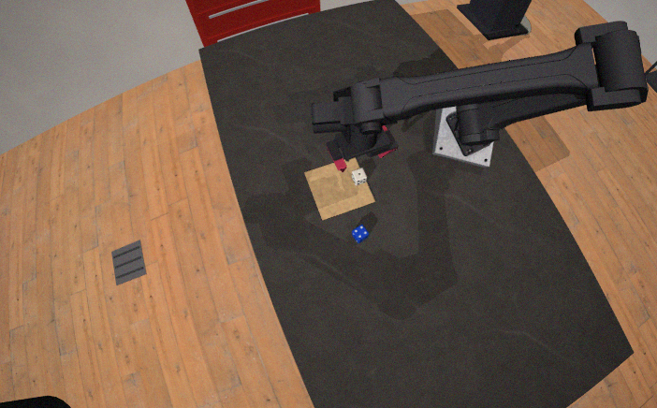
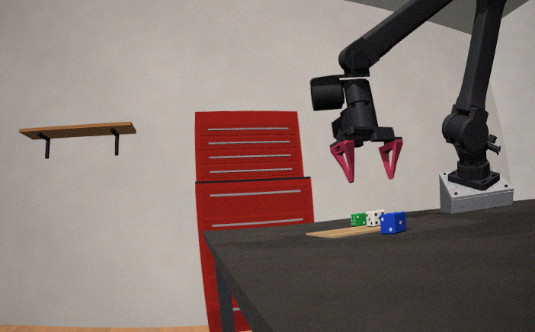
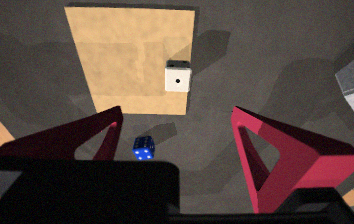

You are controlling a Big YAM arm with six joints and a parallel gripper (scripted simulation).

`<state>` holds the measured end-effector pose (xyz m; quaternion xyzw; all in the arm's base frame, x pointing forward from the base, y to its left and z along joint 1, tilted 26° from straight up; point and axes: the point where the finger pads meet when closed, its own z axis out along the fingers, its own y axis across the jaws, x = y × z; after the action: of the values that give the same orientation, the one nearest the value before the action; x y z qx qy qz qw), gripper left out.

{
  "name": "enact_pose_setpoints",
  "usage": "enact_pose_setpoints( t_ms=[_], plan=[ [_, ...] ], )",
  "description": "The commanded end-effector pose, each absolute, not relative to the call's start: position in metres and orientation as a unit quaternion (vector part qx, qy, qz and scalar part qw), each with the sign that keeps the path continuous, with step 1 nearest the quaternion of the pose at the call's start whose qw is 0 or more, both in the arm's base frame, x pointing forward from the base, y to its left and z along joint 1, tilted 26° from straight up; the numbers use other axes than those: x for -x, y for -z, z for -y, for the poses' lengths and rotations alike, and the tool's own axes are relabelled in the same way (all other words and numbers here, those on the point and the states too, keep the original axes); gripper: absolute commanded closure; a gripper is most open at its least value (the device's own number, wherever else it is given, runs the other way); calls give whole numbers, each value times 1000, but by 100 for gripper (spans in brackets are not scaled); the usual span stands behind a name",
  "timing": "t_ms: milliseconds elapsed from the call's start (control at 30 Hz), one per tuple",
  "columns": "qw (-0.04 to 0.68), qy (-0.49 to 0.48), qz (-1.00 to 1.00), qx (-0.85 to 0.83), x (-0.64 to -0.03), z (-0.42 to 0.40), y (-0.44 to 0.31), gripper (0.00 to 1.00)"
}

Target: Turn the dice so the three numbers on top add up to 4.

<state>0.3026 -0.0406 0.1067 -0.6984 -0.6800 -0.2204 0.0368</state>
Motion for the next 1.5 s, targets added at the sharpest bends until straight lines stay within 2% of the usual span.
enact_pose_setpoints(
  t_ms=[0, 1467],
  plan=[
    [-5, 234, 709, 666, -328, 49, -134, 0],
    [-129, 201, 944, 225, -349, 10, -158, 0]
  ],
)
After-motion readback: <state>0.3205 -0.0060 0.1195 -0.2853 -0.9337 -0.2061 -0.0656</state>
